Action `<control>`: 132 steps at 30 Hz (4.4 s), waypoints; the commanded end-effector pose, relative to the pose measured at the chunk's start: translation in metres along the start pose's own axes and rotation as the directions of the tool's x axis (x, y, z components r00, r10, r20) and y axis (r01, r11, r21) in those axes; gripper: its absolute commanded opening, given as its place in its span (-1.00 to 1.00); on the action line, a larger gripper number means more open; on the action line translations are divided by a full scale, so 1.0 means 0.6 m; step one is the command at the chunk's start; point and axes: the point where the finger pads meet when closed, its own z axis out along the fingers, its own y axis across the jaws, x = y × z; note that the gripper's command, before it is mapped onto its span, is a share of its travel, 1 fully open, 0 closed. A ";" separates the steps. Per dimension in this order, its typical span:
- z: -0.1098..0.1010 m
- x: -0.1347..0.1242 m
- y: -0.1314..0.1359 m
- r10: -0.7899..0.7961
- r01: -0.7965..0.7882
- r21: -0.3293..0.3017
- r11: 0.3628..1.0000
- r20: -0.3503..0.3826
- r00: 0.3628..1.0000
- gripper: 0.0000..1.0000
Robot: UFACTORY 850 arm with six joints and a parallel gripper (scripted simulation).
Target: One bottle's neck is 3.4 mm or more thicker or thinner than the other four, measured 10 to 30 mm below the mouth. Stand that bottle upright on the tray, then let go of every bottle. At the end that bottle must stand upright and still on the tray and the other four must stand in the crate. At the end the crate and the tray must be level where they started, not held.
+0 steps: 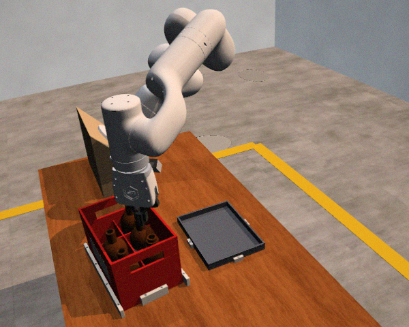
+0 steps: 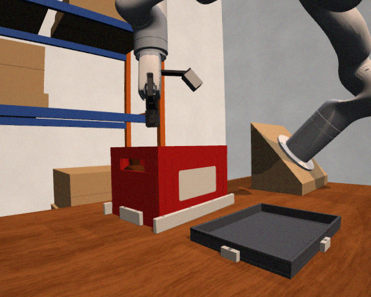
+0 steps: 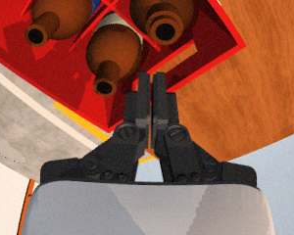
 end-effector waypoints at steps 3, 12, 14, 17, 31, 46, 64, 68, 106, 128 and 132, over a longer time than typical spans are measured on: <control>-0.002 0.023 0.018 0.000 0.000 -0.002 1.000 0.015 1.000 -1.00; -0.002 0.023 0.018 0.000 0.000 -0.002 1.000 0.015 1.000 0.30; -0.002 0.023 0.018 0.000 0.000 -0.002 1.000 0.015 1.000 0.30; -0.002 0.023 0.018 0.000 0.000 -0.002 1.000 0.015 1.000 0.30; -0.002 0.023 0.018 0.000 0.000 -0.002 1.000 0.015 1.000 0.30; -0.001 0.023 0.018 0.000 0.000 -0.002 1.000 0.015 1.000 0.30; 0.020 0.024 0.019 0.000 0.001 -0.002 1.000 0.015 1.000 0.30; 0.029 0.024 0.019 0.000 0.001 -0.002 1.000 0.015 1.000 0.30; 0.070 0.024 0.020 0.000 0.001 -0.002 1.000 0.015 1.000 0.30; 0.070 0.023 0.021 0.000 0.001 -0.002 1.000 0.015 1.000 0.30; 0.070 0.023 0.021 0.000 0.001 -0.002 1.000 0.015 1.000 0.30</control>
